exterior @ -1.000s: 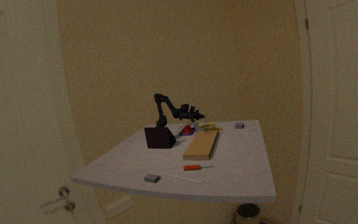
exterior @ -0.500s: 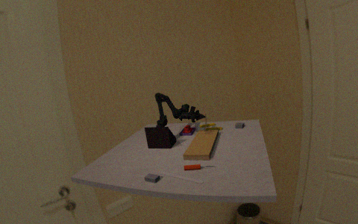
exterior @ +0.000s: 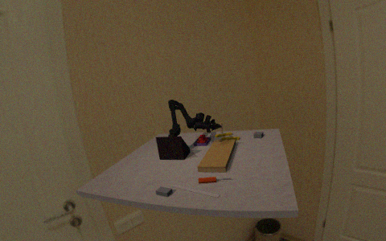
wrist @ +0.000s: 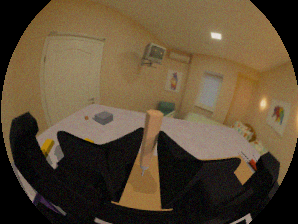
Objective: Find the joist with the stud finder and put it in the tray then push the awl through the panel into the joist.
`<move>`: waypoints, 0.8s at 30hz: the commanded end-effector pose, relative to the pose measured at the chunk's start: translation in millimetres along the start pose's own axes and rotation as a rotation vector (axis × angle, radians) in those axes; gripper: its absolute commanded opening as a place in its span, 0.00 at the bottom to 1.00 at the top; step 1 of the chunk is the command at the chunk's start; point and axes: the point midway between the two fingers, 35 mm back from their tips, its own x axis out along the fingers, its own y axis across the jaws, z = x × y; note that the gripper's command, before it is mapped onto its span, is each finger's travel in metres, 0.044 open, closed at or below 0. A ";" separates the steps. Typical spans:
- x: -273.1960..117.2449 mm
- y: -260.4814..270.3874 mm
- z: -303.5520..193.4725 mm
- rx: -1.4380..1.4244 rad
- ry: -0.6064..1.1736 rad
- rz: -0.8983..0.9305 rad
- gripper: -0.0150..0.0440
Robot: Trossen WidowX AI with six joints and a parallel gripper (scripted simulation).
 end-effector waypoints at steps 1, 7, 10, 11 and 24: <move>0.4 -1.1 -1.1 0.005 -0.007 -0.006 0.25; 0.8 -1.1 -4.0 0.005 -0.007 -0.006 0.25; 0.9 -1.1 -5.5 0.005 -0.007 -0.006 0.25; 1.0 -1.1 -6.0 0.005 -0.007 -0.006 0.25; 1.5 -1.2 -12.3 0.006 -0.007 -0.006 0.25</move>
